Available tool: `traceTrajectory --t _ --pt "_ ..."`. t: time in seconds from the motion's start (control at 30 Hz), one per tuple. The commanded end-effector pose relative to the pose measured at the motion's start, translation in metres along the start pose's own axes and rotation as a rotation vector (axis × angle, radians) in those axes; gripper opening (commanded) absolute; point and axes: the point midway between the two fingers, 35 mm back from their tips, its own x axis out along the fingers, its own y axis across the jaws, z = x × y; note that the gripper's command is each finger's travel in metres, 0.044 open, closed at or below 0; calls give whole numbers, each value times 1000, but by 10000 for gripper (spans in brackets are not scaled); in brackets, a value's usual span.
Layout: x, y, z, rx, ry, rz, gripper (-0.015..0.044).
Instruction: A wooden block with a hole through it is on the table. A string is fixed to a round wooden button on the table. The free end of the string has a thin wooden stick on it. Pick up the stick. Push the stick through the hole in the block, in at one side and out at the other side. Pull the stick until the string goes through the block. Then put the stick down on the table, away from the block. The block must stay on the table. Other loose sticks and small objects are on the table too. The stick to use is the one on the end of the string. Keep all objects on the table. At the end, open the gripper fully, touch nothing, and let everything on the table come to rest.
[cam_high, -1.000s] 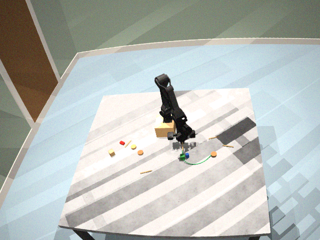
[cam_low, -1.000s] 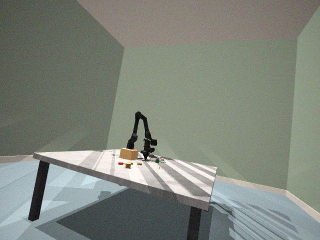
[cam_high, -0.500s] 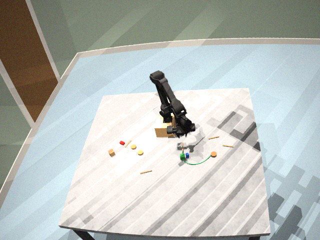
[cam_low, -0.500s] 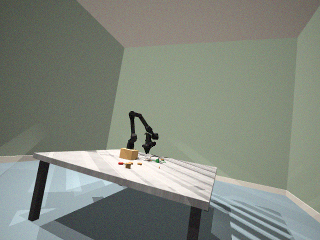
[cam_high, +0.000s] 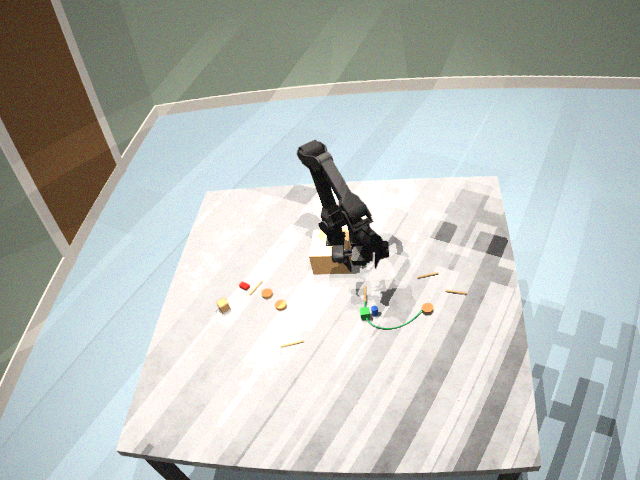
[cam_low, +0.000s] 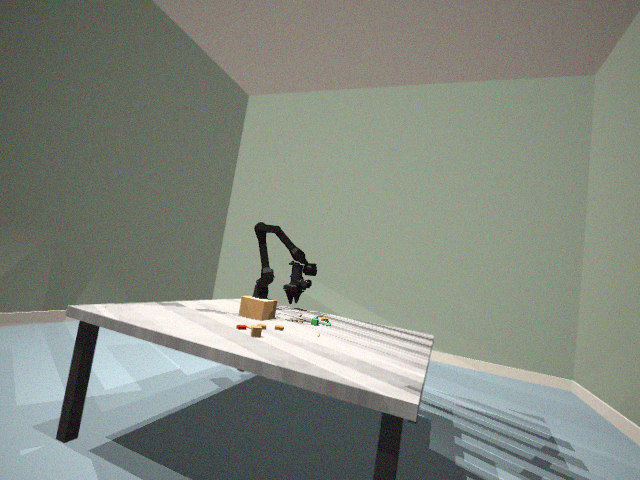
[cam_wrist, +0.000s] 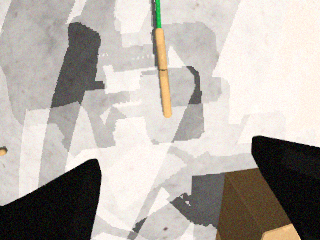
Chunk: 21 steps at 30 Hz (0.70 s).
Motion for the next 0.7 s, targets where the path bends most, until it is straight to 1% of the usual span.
traceTrajectory --t 0.0,0.17,0.67 --pt "-19 2 3 1 -16 10 440" --pt "-13 3 4 0 -18 12 440" --pt "-14 3 4 0 -19 12 440"
